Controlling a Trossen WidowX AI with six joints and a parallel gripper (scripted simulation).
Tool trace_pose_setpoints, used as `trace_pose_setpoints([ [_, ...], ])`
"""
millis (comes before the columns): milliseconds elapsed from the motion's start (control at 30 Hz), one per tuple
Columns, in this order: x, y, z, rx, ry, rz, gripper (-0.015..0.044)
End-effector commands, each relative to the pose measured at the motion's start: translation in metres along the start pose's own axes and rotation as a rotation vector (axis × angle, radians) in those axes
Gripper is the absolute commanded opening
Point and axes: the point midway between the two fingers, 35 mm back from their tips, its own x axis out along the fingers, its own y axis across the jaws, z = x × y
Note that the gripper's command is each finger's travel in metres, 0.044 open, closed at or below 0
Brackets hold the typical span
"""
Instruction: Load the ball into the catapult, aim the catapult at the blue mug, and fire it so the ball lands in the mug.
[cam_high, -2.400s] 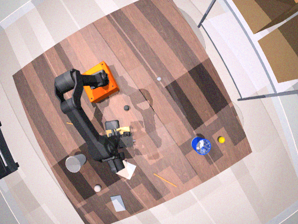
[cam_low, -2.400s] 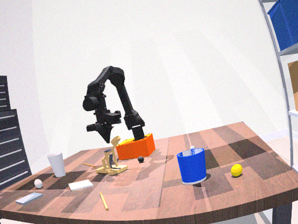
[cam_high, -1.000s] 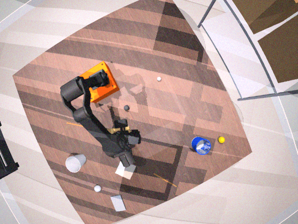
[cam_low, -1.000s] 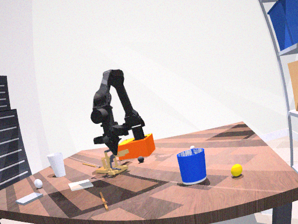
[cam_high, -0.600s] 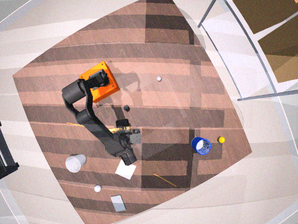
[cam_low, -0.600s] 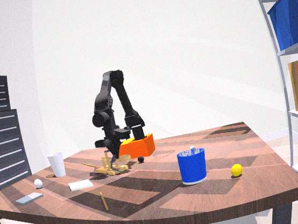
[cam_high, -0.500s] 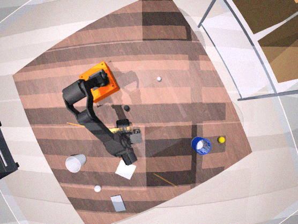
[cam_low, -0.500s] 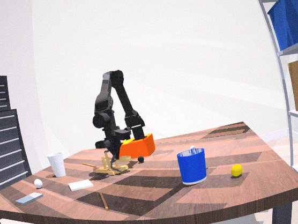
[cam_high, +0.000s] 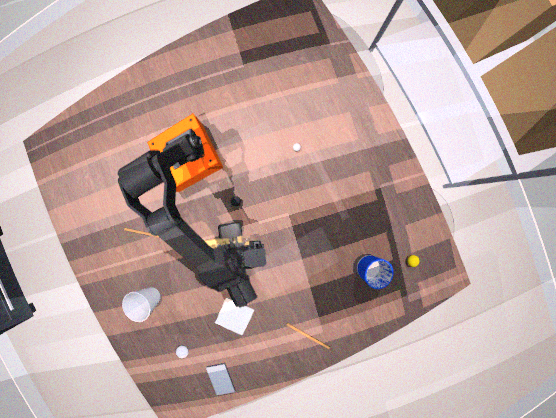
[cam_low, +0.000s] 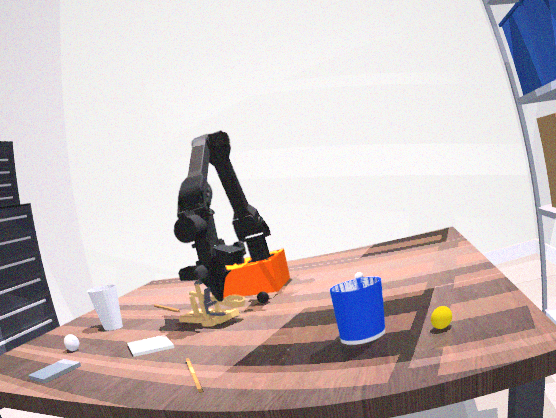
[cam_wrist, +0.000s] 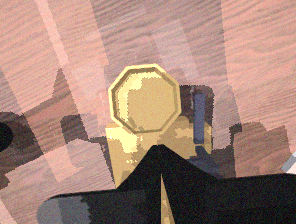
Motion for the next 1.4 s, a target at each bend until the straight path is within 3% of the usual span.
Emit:
trace_pose_setpoints([
  [0,-0.002,0.0,0.002,0.001,0.0,0.001,0.0026],
  [133,-0.038,0.005,0.03,0.001,-0.008,0.009,0.0131],
  [367,-0.029,0.004,0.022,0.0,0.0,0.016,0.0315],
  [533,-0.108,0.003,0.024,-0.004,-0.008,0.006,0.044],
  [633,-0.135,0.007,0.023,-0.005,-0.01,0.004,0.044],
  [700,-0.116,0.002,0.024,-0.001,-0.011,0.001,0.044],
  [1367,-0.108,-0.001,-0.001,0.669,-0.007,0.005,0.044],
])
